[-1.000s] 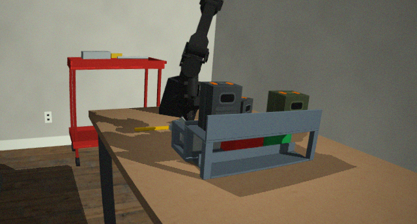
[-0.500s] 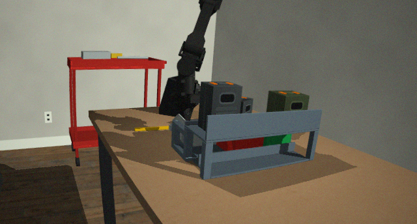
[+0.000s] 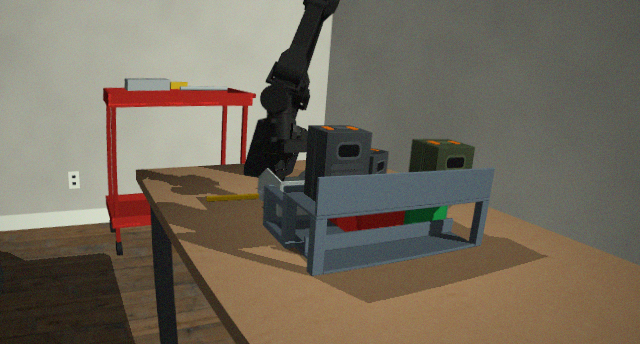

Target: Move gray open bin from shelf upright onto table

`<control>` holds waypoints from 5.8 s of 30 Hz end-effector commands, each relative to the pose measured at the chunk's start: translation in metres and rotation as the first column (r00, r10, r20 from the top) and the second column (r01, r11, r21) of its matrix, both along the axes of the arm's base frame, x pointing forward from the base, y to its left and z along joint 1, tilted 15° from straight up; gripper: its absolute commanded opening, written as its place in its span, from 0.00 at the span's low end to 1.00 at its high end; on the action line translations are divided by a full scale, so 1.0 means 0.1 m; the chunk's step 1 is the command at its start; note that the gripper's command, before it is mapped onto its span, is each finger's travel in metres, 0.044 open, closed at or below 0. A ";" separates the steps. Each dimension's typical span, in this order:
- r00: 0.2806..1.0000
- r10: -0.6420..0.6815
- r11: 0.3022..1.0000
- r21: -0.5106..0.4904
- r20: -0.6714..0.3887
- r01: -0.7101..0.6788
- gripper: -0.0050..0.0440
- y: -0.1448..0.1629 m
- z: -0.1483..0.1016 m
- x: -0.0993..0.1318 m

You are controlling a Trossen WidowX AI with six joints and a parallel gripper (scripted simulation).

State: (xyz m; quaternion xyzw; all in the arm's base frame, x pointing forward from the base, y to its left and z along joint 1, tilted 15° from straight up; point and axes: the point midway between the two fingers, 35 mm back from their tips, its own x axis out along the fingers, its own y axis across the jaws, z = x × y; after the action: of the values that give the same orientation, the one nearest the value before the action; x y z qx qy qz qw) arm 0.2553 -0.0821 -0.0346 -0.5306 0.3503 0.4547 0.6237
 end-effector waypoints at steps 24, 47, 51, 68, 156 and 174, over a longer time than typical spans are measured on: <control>0.988 0.032 0.999 -0.018 -0.151 -0.036 0.10 0.00 -0.02 0.11; 0.988 0.033 0.999 -0.017 -0.152 -0.036 0.10 0.01 -0.08 0.13; 0.988 0.033 0.999 -0.017 -0.152 -0.036 0.10 0.01 -0.08 0.13; 0.988 0.033 0.999 -0.017 -0.151 -0.036 0.10 0.03 -0.15 0.14; 0.988 0.036 0.999 -0.016 -0.151 -0.039 0.41 0.02 -0.12 0.13; 0.987 0.030 0.999 -0.016 -0.155 -0.033 0.41 -0.09 0.42 0.02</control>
State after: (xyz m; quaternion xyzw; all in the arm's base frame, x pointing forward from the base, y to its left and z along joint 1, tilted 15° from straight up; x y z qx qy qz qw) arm 0.2537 -0.0856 -0.0099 -0.4936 0.3985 0.5105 0.5804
